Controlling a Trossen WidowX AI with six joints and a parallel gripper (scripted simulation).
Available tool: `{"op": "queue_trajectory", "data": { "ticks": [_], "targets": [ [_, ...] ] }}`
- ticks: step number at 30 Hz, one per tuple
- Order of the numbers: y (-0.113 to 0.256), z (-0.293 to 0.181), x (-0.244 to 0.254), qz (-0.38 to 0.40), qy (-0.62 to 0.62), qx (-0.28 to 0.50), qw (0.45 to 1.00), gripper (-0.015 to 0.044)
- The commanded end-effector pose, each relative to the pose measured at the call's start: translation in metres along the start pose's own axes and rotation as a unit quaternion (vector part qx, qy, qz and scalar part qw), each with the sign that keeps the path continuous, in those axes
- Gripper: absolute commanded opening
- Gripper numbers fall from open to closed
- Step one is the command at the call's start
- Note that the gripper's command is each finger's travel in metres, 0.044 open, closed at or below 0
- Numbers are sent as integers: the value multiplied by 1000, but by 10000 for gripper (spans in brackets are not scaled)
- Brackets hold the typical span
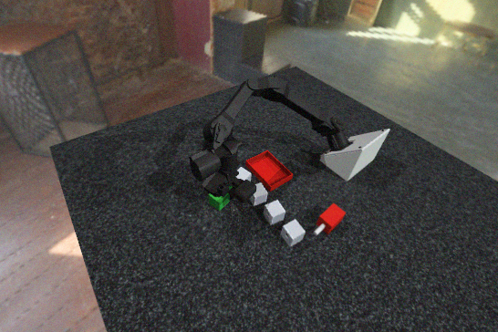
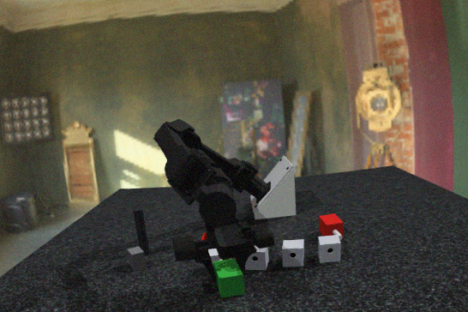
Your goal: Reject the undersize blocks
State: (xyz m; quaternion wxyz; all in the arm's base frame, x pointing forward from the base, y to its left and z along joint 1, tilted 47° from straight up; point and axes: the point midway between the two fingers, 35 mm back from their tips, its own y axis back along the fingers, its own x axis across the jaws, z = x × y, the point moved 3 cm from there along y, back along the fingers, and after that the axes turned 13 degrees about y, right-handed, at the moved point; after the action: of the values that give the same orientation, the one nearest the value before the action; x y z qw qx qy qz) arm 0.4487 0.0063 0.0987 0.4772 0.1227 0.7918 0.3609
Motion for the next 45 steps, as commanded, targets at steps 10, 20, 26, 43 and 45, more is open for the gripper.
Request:
{"op": "queue_trajectory", "data": {
  "ticks": [10,20,26,43,45],
  "targets": [
    [5,-3,2,-3,0,-6,1000,0],
    [6,-7,2,-3,0,-6,1000,0],
    [5,-8,2,-3,0,-6,1000,0],
    [5,-14,4,-3,0,-6,1000,0],
    [5,-15,4,-3,0,-6,1000,0]
  ]
}}
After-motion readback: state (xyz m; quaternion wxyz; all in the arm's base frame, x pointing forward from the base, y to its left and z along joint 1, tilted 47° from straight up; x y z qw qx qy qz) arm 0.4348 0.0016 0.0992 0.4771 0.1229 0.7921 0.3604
